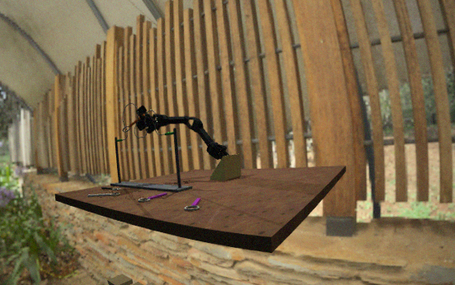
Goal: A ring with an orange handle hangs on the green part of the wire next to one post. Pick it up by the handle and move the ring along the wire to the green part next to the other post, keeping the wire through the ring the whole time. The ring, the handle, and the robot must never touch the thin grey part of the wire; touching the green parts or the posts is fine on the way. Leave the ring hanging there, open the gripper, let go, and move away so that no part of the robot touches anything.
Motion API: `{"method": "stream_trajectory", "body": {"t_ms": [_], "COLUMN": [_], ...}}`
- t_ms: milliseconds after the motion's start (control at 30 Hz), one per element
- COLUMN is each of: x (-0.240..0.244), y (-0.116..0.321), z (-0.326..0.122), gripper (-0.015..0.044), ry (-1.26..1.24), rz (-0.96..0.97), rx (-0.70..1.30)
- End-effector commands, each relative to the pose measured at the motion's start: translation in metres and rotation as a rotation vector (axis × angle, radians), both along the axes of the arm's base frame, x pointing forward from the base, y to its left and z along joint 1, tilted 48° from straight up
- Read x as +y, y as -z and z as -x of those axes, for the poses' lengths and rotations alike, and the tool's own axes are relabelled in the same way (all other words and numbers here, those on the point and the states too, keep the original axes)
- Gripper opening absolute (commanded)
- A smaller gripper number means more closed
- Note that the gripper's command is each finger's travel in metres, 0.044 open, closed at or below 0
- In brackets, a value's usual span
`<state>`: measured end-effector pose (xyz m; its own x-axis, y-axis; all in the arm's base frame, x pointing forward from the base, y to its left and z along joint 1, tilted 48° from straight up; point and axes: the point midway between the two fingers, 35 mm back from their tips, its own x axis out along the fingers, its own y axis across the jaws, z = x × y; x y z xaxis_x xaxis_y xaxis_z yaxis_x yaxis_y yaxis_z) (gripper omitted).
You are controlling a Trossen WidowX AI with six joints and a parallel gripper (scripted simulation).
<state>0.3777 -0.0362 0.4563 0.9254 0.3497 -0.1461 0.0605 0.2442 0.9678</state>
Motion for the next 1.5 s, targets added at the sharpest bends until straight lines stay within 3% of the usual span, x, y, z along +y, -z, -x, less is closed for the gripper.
{"method": "stream_trajectory", "body": {"t_ms": [0, 567, 1467], "x": [0.003, 0.005, 0.003], "y": [-0.009, -0.028, -0.022], "z": [-0.002, -0.003, -0.002], "gripper": [-0.015, -0.015, -0.015], "ry": [0.018, 0.019, 0.011], "rz": [-0.044, -0.062, 0.209], "rx": [-0.013, -0.01, 0.015]}}
